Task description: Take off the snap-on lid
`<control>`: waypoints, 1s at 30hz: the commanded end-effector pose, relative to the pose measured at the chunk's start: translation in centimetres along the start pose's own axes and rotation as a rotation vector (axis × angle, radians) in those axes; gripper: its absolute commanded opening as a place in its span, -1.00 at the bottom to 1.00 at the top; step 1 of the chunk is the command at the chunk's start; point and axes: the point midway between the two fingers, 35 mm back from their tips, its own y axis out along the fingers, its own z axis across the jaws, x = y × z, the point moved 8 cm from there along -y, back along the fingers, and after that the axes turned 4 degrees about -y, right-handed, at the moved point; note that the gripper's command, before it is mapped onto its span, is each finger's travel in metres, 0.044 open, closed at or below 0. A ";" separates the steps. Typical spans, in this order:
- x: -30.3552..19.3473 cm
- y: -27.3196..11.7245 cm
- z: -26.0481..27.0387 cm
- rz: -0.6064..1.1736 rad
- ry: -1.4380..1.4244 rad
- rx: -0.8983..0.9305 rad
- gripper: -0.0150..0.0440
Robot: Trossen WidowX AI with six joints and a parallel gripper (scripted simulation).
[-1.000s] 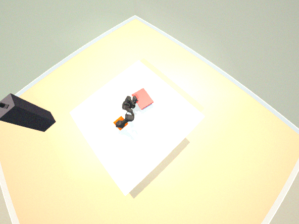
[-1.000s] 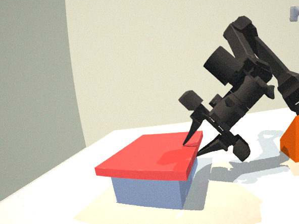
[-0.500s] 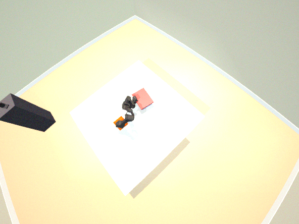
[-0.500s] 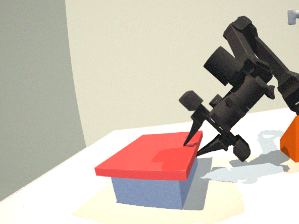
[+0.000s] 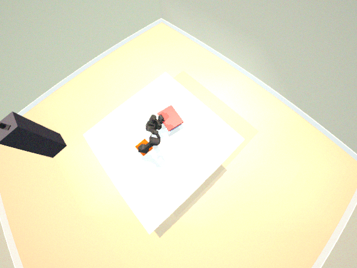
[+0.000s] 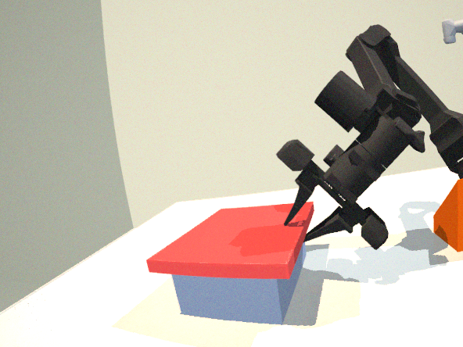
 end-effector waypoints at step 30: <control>0.0 -0.6 0.6 -0.001 0.002 0.004 -0.49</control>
